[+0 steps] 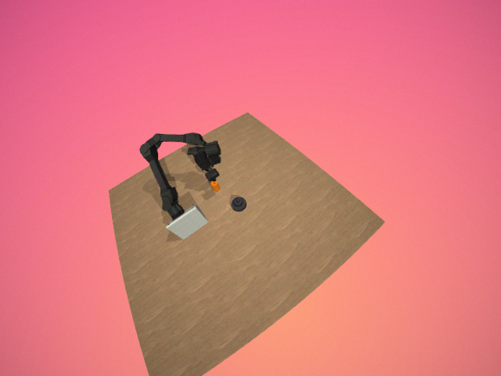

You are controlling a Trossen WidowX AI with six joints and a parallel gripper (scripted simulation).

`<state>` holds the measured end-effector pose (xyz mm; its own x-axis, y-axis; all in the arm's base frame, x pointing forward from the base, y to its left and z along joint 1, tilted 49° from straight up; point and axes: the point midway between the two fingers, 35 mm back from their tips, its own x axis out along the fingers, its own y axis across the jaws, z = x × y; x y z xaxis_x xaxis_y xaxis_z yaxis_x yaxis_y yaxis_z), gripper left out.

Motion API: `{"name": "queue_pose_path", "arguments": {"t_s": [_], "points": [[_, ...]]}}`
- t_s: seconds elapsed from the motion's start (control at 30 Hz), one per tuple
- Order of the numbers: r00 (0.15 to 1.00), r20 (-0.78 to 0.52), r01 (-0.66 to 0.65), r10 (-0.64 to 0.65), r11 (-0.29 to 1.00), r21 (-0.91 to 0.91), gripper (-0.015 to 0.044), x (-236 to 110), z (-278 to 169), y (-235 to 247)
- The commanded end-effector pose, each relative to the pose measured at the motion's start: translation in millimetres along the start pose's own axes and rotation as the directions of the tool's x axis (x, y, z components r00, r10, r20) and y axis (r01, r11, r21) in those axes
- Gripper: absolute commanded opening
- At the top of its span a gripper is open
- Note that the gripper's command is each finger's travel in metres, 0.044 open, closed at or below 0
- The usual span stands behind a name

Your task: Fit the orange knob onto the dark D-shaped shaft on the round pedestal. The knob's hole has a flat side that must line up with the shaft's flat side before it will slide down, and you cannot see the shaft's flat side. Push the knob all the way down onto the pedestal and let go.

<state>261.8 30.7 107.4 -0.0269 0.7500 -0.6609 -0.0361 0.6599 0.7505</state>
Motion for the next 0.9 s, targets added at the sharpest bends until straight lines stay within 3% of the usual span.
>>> {"name": "queue_pose_path", "arguments": {"t_s": [0.0,0.17,0.87], "points": [[1.000,-0.023,0.000,0.000,1.000,0.018,0.0440,4.0,-4.1,-1.7],[1.000,-0.022,-0.001,0.001,1.000,0.018,0.0440,37.1,-4.8,0.1],[1.000,-0.021,0.001,-0.001,1.000,0.017,0.0440,70.9,-5.0,2.8]]}}
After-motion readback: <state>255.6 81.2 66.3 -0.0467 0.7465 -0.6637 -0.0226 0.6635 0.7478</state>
